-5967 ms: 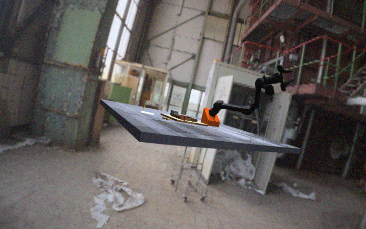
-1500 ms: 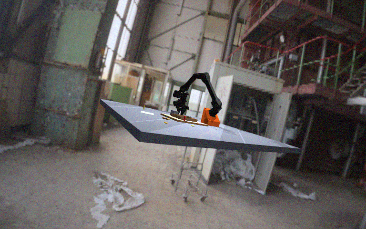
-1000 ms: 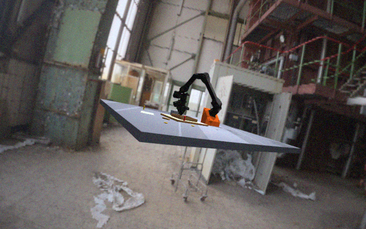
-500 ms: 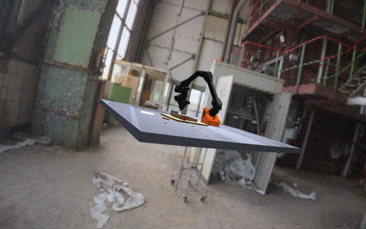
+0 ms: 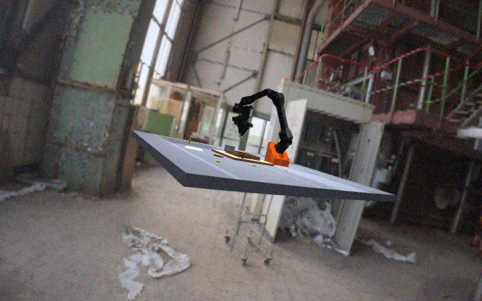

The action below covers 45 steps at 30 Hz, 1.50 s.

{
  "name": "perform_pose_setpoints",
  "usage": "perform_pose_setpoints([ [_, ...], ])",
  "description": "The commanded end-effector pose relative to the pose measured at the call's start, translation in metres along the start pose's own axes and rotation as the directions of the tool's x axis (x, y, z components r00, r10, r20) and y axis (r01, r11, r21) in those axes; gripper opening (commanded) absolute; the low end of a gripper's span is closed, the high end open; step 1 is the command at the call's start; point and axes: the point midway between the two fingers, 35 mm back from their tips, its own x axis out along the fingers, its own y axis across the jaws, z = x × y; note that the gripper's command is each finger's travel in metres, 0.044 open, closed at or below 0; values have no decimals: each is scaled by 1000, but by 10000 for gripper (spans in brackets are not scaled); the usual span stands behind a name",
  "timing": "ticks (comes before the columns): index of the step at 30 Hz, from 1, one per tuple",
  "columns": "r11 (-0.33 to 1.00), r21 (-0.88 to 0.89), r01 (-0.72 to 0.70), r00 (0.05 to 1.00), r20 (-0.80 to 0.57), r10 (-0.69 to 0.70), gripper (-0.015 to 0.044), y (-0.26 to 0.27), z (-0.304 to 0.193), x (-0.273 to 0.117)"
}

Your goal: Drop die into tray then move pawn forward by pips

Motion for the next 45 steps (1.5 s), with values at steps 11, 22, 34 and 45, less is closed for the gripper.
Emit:
perform_pose_setpoints([
  [11, 947, 320, 17, 1000, 0, -17, 0, 48, 34, 0],
  [22, 827, 563, 18, 1000, 4, -25, 0, 88, 55, 4],
  [34, 647, 762, 19, 999, 3, -33, 0, 136, 70, 12],
  [45, 425, 905, 2, 1000, 6, -16, 0, 177, 78, 22],
])
